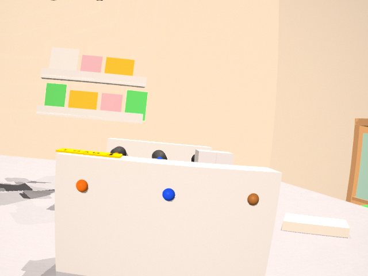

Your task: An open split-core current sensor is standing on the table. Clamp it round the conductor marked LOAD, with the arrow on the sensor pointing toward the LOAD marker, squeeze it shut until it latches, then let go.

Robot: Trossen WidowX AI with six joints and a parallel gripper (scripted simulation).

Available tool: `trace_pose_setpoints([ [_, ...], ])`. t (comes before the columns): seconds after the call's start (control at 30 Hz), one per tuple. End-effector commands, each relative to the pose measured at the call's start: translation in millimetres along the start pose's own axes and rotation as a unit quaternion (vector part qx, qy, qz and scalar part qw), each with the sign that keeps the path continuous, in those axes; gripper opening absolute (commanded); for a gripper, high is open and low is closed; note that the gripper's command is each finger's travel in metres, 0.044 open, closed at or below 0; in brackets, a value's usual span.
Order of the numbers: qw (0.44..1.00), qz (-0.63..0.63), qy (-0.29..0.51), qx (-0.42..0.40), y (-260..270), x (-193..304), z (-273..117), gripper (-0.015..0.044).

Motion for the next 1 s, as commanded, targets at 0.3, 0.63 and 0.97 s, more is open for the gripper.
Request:
trace_pose_setpoints([
  [0.3,0.923,-0.288,0.211,0.143,-17,100,-51,0.0440],
  [0.63,0.909,-0.291,0.248,0.166,-38,109,-52,0.0440],
  [0.97,0.800,-0.211,0.468,0.312,-170,146,-106,0.0440],
])
Point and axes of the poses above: the point midway between the two fingers, 35 mm back from their tips, its own z axis out along the fingers, its own y axis across the jaws, x = y × z, the point moved 6 cm from there along -z, back along the fingers, and after that the axes turned 2 degrees about z, right-handed, at the moved point
